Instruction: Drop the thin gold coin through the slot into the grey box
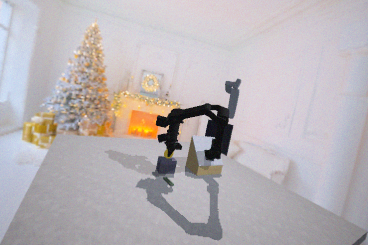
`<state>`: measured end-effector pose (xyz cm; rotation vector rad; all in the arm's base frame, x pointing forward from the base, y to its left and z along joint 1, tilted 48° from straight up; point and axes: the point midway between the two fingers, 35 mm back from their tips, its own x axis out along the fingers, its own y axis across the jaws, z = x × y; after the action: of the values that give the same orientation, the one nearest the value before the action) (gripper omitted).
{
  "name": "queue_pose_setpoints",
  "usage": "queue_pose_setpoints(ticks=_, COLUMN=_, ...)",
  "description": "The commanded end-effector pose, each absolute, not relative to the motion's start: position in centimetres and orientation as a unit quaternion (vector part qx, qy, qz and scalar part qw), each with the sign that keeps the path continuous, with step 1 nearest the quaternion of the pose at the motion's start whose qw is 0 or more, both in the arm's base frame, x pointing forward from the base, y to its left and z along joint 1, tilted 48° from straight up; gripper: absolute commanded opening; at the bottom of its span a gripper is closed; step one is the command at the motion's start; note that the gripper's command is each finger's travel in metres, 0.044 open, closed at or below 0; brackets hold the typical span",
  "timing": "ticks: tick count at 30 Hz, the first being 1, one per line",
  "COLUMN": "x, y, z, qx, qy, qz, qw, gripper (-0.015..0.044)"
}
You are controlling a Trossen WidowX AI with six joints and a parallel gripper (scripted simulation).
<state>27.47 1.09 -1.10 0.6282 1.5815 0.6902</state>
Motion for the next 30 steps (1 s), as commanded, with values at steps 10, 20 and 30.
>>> queue_pose_setpoints(ticks=10, x=27.5, y=1.0, z=-1.1, qx=0.271, qy=0.684, qz=0.299, qw=0.608, gripper=0.0161)
queue_pose_setpoints(ticks=20, x=27.7, y=-0.3, z=0.1, qx=0.271, qy=0.684, qz=0.298, qw=0.608, gripper=0.0344)
queue_pose_setpoints(ticks=30, x=27.8, y=-3.3, z=3.1, qx=0.273, qy=0.685, qz=0.300, qw=0.604, gripper=0.0440)
